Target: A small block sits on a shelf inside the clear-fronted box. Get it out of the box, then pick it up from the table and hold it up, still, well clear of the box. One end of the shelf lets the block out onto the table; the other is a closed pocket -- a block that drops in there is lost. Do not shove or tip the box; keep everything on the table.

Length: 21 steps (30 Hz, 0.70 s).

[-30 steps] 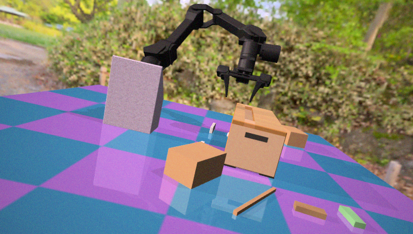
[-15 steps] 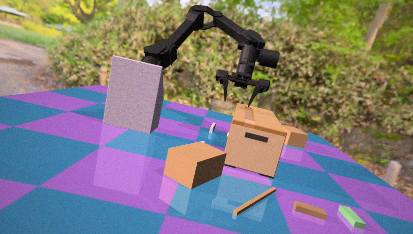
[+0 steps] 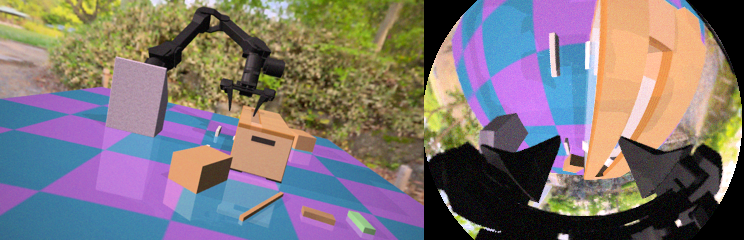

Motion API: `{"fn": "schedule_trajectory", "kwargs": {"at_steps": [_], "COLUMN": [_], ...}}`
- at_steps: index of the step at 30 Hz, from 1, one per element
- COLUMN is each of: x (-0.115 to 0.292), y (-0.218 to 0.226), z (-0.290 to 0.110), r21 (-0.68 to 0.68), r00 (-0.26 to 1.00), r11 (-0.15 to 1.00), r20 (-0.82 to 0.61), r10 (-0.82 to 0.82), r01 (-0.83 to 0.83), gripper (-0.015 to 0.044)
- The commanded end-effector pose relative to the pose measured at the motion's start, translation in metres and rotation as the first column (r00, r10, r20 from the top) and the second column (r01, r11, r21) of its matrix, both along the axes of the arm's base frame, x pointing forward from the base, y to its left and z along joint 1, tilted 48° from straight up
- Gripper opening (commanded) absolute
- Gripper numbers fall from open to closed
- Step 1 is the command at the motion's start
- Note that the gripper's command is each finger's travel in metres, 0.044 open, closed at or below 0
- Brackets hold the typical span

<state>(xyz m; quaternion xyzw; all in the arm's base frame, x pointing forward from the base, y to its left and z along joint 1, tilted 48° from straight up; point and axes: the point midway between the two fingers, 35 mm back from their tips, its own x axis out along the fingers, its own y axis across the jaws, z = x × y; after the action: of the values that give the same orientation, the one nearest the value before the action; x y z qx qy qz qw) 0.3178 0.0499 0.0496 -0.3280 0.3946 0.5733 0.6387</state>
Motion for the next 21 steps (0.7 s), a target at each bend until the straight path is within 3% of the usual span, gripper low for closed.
{"fn": "schedule_trajectory", "kwargs": {"at_steps": [1,21], "x": [0.0,0.002], "y": [0.006,0.024], "z": [-0.006,-0.019], "r21": [-0.001,0.001], "r00": [1.0,1.0], "r11": [1.0,1.0], "r20": [-0.006,0.002], "r10": [-0.002,0.001], "r01": [0.002,-0.001], "gripper": [0.04,0.04]}}
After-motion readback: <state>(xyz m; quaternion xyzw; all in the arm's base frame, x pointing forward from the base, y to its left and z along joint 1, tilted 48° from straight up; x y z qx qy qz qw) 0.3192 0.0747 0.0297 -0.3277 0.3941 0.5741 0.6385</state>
